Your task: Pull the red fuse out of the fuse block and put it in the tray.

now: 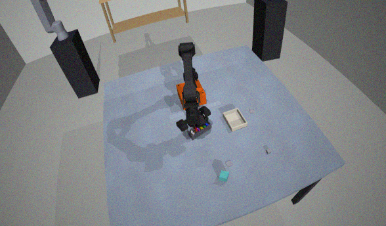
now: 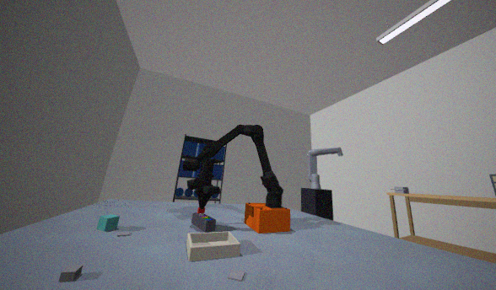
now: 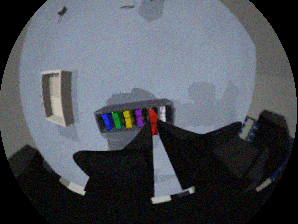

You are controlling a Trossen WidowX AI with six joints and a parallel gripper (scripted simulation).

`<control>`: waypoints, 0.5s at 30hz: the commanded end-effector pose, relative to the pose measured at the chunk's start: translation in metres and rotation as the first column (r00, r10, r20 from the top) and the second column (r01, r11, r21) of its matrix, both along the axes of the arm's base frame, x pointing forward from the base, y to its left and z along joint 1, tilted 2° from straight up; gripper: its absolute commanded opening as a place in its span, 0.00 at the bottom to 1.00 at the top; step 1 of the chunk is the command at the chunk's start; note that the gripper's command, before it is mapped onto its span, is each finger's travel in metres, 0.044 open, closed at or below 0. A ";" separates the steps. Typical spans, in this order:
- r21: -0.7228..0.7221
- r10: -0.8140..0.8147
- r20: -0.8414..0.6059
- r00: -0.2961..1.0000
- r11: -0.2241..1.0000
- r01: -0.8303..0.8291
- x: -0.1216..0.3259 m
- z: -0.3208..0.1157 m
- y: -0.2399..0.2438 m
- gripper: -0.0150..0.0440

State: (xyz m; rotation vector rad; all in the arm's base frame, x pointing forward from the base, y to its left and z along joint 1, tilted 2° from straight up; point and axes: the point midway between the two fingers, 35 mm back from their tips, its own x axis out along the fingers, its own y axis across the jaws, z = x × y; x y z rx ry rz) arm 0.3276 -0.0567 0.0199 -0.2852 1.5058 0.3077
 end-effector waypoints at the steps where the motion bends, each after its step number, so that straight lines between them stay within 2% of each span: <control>1: -0.003 0.003 0.002 1.000 1.000 -0.003 0.000 0.003 0.000 0.25; 15: -0.003 0.004 0.002 1.000 1.000 -0.004 -0.001 0.010 -0.001 0.25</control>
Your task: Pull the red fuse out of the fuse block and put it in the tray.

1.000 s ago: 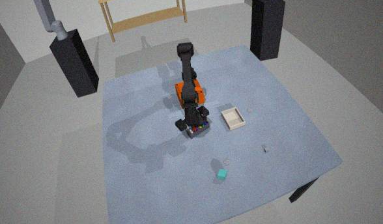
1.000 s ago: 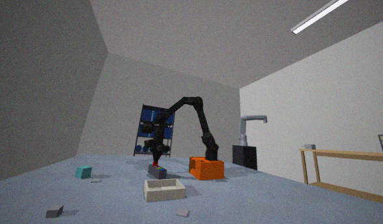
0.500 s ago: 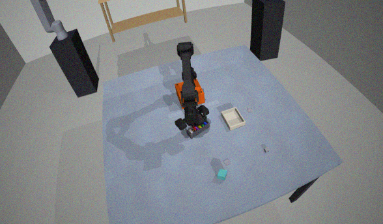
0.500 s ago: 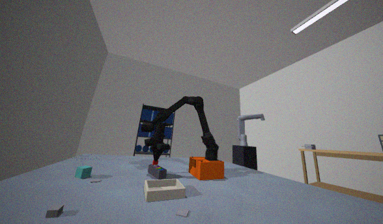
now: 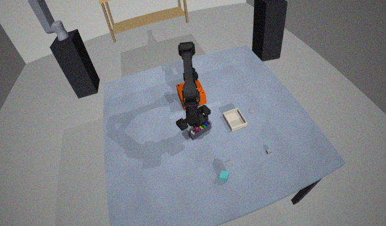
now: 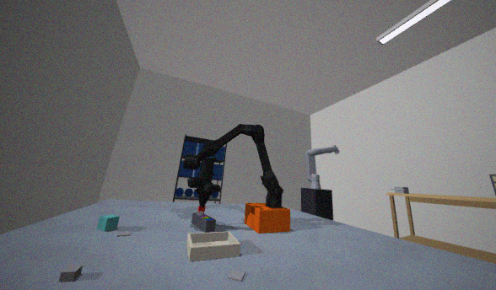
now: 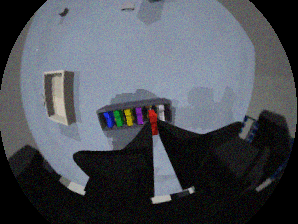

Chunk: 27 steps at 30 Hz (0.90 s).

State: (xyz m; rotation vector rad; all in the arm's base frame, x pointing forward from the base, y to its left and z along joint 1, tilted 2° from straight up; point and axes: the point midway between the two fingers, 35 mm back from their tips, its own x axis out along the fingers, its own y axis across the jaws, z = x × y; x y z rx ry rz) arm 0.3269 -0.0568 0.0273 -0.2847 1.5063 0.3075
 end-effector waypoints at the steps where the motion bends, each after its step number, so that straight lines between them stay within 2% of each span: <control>1: -0.003 0.004 0.002 1.000 1.000 -0.004 0.000 0.004 -0.001 0.25; 18: -0.003 0.004 0.002 1.000 1.000 -0.004 -0.001 0.024 0.000 0.25; 27: 0.001 0.004 0.003 1.000 1.000 -0.004 0.009 0.025 0.047 0.25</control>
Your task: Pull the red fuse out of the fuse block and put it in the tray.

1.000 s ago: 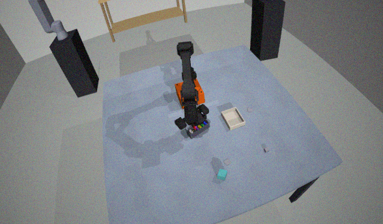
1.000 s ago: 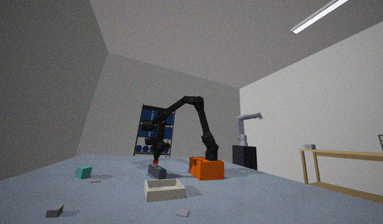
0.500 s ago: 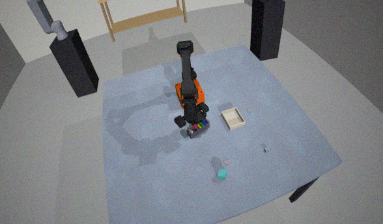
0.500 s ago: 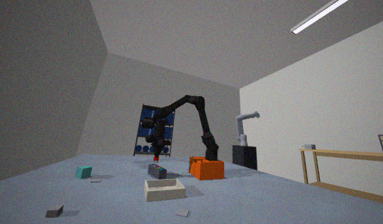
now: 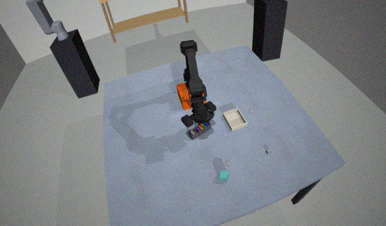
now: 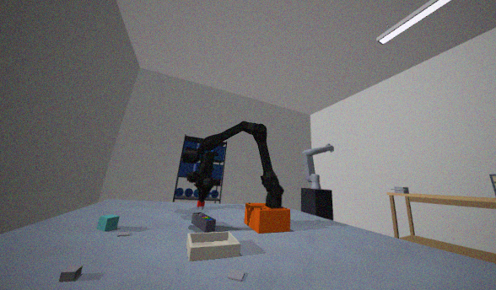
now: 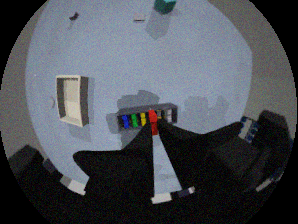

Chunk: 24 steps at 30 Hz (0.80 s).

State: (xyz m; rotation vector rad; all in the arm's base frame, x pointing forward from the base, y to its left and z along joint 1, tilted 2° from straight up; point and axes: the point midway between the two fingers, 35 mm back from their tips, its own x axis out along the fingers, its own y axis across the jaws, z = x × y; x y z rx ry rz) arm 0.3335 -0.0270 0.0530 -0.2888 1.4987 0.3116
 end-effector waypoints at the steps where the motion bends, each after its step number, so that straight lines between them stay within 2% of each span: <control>1: 0.000 -0.001 -0.004 1.000 1.000 0.001 0.003 0.000 0.023 0.25; 24: 0.013 -0.001 -0.005 1.000 1.000 0.001 -0.009 0.004 0.159 0.25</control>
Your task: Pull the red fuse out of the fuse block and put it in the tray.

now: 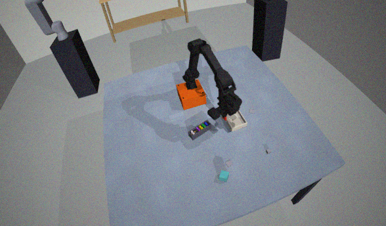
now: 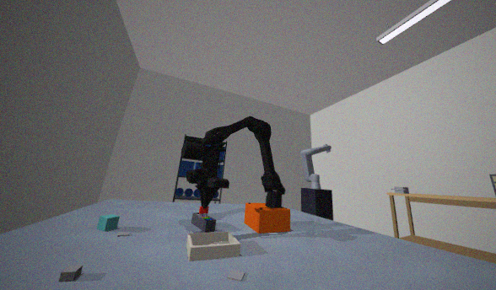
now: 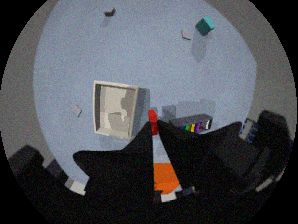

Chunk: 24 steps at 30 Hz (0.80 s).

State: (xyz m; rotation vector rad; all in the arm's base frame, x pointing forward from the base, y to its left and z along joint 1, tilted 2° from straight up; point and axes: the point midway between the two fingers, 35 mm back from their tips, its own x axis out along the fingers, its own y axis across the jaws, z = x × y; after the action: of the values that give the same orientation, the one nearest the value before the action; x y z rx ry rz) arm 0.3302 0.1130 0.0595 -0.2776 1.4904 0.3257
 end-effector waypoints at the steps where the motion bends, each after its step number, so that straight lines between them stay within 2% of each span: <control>1: -0.004 -0.004 -0.010 1.000 1.000 0.004 -0.007 -0.002 0.024 0.25; 11: 0.003 -0.003 -0.012 1.000 1.000 0.003 -0.029 -0.001 0.077 0.25; 24: 0.003 -0.003 -0.012 1.000 1.000 0.003 -0.028 -0.015 0.079 0.25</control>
State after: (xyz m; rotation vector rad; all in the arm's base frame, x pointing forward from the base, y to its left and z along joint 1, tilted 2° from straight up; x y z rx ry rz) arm 0.3035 0.1926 0.0549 -0.2681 1.4871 0.3371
